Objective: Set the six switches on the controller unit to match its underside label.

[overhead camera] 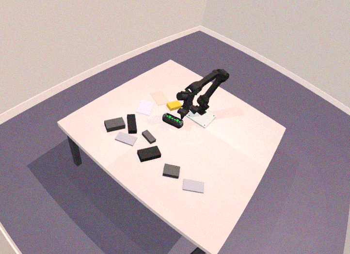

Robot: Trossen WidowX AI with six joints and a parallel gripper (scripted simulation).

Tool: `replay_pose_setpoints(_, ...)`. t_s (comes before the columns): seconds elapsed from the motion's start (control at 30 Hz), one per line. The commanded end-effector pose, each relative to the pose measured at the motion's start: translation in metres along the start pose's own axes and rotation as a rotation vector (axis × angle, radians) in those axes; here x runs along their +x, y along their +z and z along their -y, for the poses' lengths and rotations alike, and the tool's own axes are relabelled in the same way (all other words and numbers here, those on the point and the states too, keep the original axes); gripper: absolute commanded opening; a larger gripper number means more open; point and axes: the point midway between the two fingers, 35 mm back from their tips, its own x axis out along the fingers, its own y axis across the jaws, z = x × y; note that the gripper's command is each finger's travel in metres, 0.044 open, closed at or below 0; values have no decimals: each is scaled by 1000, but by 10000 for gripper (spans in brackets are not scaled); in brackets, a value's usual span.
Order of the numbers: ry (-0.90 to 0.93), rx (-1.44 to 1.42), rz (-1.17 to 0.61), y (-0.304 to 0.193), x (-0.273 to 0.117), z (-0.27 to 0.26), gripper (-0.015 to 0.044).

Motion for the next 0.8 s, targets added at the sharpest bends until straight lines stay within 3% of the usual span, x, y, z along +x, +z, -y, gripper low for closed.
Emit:
replay_pose_setpoints(0.0, 15, -3, 2, 0, 9, -5, 0)
replay_pose_setpoints(0.77, 16, -3, 3, 1, 27, -9, 0)
